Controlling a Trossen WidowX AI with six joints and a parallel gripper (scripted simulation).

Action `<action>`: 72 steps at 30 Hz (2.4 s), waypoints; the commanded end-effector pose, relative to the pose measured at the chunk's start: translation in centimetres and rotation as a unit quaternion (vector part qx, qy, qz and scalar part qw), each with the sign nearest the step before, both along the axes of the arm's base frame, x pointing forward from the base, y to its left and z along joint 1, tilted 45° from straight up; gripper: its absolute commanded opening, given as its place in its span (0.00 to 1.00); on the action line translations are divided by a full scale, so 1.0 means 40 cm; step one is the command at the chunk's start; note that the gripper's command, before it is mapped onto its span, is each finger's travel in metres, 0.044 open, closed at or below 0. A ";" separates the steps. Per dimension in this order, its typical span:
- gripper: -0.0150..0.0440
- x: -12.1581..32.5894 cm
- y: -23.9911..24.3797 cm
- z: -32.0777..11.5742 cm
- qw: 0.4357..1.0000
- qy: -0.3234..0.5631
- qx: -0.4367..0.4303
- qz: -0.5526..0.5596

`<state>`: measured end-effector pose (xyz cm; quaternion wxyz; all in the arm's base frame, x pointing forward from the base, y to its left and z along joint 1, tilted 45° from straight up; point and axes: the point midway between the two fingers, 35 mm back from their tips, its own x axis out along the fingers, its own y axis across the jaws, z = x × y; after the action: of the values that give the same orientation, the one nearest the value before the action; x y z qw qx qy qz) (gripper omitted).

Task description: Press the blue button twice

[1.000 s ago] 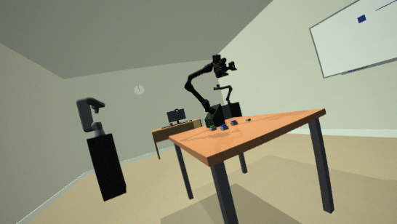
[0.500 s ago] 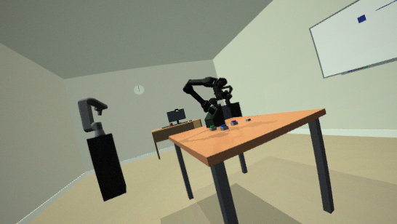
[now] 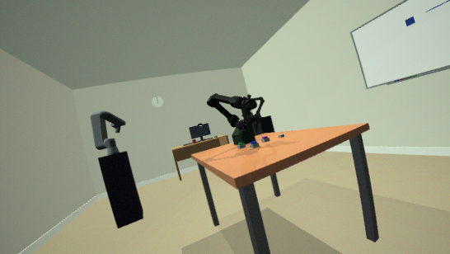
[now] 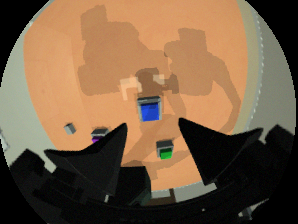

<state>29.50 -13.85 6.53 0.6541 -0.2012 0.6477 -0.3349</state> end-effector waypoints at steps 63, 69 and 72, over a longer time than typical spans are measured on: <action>0.29 -0.024 -0.082 -0.087 1.000 0.010 -0.001 -0.003; 0.29 -0.026 -0.042 -0.051 1.000 0.014 0.000 -0.003; 0.29 -0.026 -0.044 -0.053 1.000 0.014 0.000 -0.003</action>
<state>28.37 -15.63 4.21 0.6435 -0.2050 0.6590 -0.3310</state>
